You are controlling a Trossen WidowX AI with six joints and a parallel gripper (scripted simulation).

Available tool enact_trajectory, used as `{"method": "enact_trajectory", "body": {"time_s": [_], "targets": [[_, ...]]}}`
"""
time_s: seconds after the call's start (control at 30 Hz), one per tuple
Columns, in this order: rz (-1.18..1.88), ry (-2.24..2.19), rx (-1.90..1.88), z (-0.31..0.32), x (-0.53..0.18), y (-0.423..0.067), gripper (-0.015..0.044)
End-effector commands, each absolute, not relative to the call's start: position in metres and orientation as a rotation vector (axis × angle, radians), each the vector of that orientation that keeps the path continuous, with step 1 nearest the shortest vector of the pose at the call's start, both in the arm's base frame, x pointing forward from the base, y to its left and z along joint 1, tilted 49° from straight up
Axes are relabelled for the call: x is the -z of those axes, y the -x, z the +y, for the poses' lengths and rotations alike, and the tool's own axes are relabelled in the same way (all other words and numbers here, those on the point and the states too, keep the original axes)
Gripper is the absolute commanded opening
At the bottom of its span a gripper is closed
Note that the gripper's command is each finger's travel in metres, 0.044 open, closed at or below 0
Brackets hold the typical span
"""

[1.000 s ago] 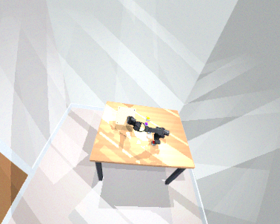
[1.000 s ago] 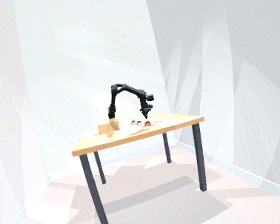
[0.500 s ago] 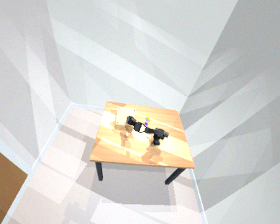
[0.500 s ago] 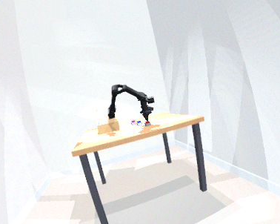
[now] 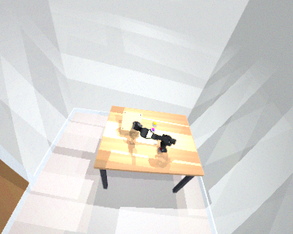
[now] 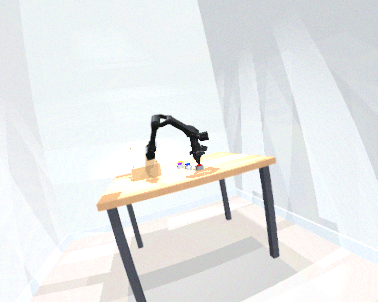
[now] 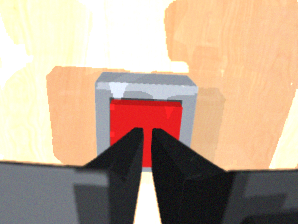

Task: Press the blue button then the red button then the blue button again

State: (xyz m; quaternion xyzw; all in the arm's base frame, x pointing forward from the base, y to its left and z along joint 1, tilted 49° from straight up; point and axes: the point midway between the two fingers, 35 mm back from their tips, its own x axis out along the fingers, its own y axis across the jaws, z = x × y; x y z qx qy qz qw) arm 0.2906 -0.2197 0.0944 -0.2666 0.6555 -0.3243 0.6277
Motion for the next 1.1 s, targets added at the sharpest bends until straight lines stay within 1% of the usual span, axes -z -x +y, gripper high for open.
{"method": "enact_trajectory", "body": {"time_s": [0.0, 0.27, 0.4, 0.57, 0.7, 0.77, 0.93, 1.07], "targets": [[1.507, 0.610, 0.737, -0.220, -0.093, -0.290, 0.0020], [1.507, 0.610, 0.737, -0.220, -0.093, -0.290, 0.0020], [1.507, 0.609, 0.736, -0.197, -0.113, -0.293, 0.0020], [1.507, 0.609, 0.736, -0.194, -0.116, -0.293, 0.0020], [1.508, 0.606, 0.733, -0.157, -0.147, -0.297, 0.0020], [1.508, 0.607, 0.734, -0.149, -0.154, -0.297, 0.0020], [1.508, 0.606, 0.732, -0.147, -0.151, -0.297, 0.0020], [1.512, 0.593, 0.714, -0.098, -0.097, -0.294, 0.0020]]}}
